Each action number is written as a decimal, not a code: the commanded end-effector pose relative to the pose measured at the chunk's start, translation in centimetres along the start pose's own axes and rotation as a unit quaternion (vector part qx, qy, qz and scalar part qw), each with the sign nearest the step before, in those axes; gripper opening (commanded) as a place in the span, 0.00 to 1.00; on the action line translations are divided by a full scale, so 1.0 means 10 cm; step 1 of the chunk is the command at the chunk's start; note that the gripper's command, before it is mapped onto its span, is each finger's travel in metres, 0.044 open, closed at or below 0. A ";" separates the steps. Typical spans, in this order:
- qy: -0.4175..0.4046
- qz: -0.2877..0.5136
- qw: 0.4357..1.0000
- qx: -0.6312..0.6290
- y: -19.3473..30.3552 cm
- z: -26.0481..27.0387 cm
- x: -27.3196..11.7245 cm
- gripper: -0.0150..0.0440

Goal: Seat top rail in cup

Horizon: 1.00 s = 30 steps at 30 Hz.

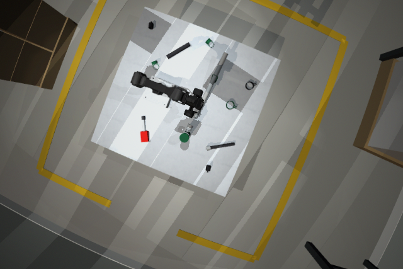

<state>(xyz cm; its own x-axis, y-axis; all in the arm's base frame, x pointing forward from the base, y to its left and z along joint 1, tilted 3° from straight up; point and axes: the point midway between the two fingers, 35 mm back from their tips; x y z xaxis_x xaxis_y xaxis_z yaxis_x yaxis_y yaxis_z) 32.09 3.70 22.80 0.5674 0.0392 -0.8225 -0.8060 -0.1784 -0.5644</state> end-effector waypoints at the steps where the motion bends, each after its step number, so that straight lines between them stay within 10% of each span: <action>1: 0.001 0.006 1.000 0.029 0.00 0.01 0.01 1.00; 9: 0.019 0.103 0.938 0.331 0.07 0.21 0.39 1.00; 20: 0.167 0.190 0.668 0.700 0.29 0.52 0.95 1.00; 30: 0.170 0.190 0.662 0.705 0.29 0.53 0.96 1.00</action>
<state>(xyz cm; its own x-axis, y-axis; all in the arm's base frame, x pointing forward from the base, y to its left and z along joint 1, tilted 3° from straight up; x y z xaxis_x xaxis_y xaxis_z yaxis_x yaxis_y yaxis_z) 34.19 8.29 13.67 0.1305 -0.0044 -0.9914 -0.2403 0.9700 -0.0359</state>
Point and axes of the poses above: the point midway between the two fingers, 35 mm back from their tips, its own x axis out along the fingers, its own z axis across the jaws, y = z × x, and after that the axes turned 4 degrees about -x, right-handed
